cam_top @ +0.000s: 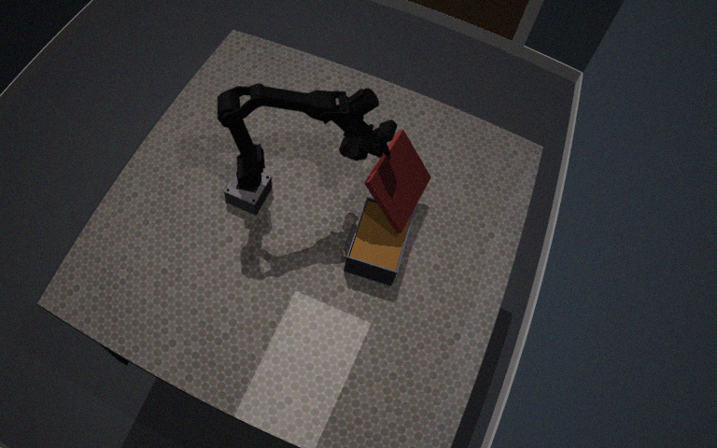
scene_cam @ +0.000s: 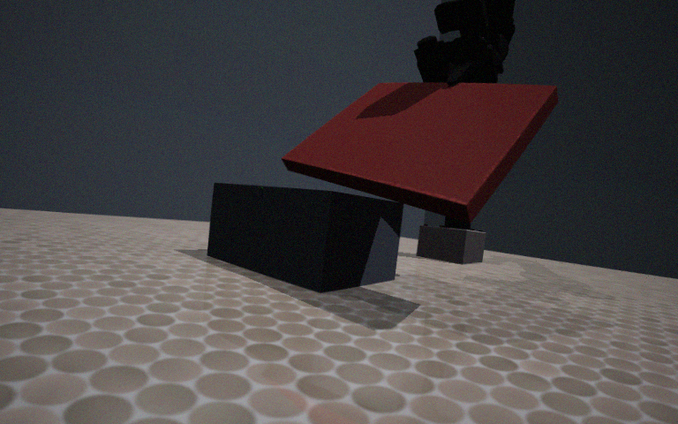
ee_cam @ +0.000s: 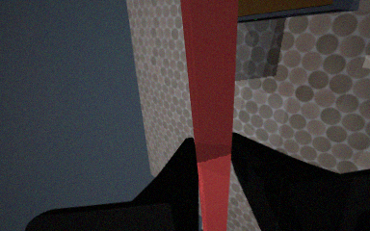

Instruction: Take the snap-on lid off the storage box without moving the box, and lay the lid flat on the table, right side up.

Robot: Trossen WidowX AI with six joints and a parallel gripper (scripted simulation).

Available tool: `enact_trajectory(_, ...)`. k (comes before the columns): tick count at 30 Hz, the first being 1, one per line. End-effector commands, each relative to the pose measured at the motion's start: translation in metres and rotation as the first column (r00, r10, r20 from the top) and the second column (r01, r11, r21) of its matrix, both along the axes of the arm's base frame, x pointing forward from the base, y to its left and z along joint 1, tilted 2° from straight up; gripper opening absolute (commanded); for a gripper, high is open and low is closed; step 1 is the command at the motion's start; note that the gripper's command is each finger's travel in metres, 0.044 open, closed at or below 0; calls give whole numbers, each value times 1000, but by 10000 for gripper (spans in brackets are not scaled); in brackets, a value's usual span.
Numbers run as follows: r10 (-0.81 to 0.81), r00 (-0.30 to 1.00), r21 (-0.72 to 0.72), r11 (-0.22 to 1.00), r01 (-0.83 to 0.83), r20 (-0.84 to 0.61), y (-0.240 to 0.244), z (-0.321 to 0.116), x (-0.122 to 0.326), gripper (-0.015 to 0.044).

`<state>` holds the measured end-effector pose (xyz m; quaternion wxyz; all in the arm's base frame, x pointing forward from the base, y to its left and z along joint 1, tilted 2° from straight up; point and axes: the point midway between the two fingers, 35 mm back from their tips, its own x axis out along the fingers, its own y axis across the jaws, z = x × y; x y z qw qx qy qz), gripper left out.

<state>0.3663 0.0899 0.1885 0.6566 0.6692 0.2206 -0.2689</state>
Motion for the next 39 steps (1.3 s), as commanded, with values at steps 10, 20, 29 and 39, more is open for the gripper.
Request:
enact_trajectory(10, -7, 1000, 3, 1000, 7, 7, 26, 2, 2, 0)
enact_trajectory(20, -7, 1000, 5, 1000, 7, 7, 46, 2, 2, 0)
enact_trajectory(29, -7, 1000, 7, 1000, 7, 7, 64, 2, 3, 0)
enact_trajectory(39, -7, 1000, 9, 1000, 7, 7, 84, 2, 3, 0)
